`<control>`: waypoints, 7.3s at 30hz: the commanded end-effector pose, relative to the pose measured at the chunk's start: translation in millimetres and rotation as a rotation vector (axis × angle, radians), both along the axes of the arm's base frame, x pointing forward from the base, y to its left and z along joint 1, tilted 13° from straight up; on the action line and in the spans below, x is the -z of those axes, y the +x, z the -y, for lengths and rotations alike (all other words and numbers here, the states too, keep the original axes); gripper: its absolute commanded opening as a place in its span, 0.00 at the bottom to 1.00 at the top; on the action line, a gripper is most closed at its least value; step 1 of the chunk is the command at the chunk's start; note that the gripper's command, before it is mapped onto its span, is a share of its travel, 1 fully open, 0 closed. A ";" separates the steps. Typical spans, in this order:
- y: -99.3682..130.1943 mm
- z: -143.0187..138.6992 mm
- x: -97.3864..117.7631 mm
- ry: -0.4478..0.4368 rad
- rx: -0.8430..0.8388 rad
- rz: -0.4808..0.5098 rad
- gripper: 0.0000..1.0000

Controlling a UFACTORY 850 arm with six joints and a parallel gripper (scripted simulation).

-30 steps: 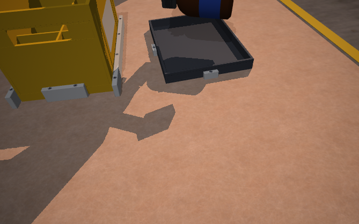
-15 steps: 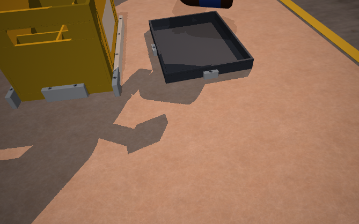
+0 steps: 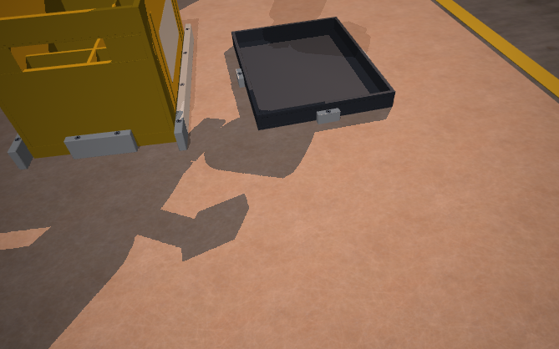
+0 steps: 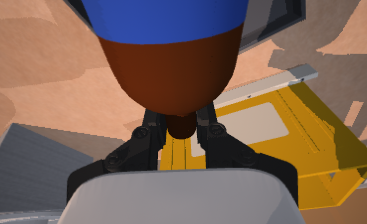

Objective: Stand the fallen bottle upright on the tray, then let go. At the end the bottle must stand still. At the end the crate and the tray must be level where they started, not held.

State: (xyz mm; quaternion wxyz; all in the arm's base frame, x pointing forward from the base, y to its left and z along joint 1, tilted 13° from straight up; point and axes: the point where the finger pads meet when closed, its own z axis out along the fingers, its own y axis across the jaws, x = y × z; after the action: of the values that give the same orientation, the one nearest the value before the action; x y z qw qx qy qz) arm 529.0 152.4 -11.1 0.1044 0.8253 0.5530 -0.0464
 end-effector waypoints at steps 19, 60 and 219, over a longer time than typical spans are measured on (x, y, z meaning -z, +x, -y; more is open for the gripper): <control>-0.2 -6.8 -28.1 0.001 0.000 0.002 0.00; -0.7 -9.8 -41.1 0.001 0.000 0.002 0.00; -0.8 -9.8 -41.0 -0.037 -0.924 -0.210 0.00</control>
State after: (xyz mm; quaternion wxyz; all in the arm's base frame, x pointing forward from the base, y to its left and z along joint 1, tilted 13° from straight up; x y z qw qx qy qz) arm 527.4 161.6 29.1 0.0750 0.5028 0.8567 -0.0870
